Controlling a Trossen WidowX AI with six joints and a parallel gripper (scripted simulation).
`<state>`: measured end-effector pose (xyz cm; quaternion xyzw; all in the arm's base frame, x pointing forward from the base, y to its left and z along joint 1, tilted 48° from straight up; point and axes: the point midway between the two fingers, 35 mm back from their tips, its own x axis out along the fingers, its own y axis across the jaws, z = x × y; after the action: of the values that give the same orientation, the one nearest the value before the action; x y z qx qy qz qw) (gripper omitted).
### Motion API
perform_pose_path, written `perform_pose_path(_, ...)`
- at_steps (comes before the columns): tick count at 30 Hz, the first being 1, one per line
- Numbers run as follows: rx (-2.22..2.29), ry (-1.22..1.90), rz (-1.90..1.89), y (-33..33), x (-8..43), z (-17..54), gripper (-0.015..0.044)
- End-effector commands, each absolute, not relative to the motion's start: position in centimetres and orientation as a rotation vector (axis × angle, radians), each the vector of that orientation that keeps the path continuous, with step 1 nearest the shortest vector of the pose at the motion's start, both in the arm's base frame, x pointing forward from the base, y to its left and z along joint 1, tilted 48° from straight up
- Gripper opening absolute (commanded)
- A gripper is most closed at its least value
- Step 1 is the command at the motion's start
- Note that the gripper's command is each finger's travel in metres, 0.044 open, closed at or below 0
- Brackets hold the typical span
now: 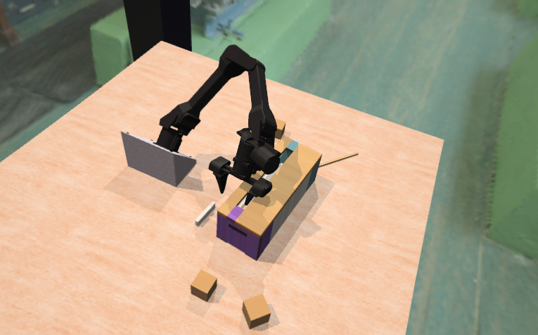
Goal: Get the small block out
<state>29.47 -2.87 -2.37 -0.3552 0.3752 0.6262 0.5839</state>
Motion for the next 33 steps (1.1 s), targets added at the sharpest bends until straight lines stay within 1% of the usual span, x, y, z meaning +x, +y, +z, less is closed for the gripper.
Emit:
perform_pose_path(1,-0.831,0.879,1.465,-3.7,29.4,-3.3,0.0400)
perform_pose_path(9,-0.832,0.879,1.465,-4.2,29.4,-3.9,0.0400)
perform_pose_path(17,-0.827,0.882,1.462,-8.6,29.8,0.3,0.0400)
perform_pose_path(22,-0.824,0.882,1.449,-8.6,29.9,0.1,0.0400)
perform_pose_path(26,-0.645,0.962,1.292,-10.2,29.6,-0.6,0.0295)
perform_pose_path(27,-0.577,1.003,1.244,-10.3,29.6,-0.6,0.0285)
perform_pose_path(33,-0.145,1.223,0.937,-10.8,29.2,-1.0,0.0285)
